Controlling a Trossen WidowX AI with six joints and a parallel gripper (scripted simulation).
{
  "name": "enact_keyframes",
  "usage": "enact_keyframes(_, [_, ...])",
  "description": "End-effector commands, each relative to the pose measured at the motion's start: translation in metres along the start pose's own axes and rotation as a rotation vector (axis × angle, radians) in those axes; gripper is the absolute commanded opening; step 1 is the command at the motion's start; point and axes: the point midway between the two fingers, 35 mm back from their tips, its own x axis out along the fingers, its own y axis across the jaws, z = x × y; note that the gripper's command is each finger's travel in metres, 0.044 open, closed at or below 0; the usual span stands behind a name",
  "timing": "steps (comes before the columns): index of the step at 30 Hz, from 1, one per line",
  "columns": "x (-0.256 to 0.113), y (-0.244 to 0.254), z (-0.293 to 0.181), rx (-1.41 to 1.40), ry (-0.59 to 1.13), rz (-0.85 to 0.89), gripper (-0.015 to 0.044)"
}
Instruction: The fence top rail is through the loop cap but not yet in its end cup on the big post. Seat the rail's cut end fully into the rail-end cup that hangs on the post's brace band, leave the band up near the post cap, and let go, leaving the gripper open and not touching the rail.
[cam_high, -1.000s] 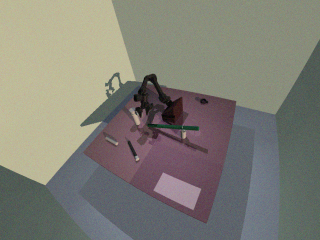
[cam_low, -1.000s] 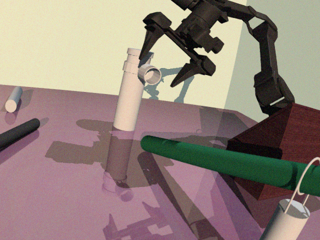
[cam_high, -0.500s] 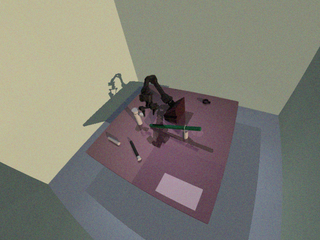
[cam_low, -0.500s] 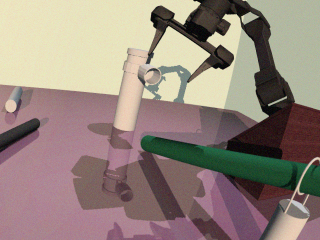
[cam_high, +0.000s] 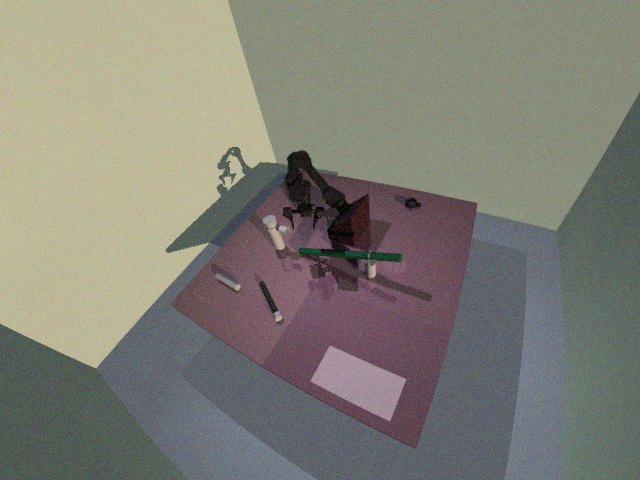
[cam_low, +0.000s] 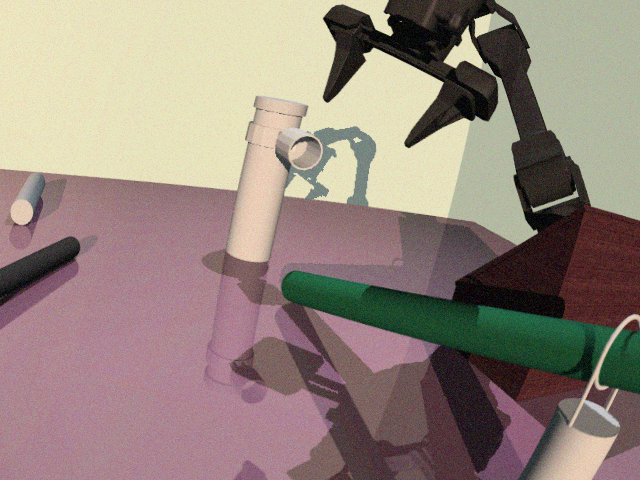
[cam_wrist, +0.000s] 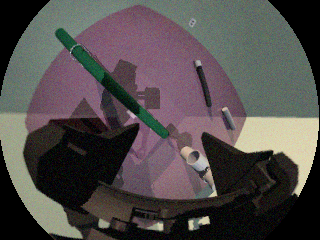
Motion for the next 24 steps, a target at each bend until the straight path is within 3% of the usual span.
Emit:
enact_keyframes(1, [-0.034, 0.021, 0.027, 0.516, 0.0, -0.098, 0.044])
enact_keyframes(10, [-0.046, 0.029, 0.035, 0.797, -0.034, -0.137, 0.044])
enact_keyframes(24, [-0.047, 0.029, 0.035, 0.805, -0.036, -0.138, 0.044])
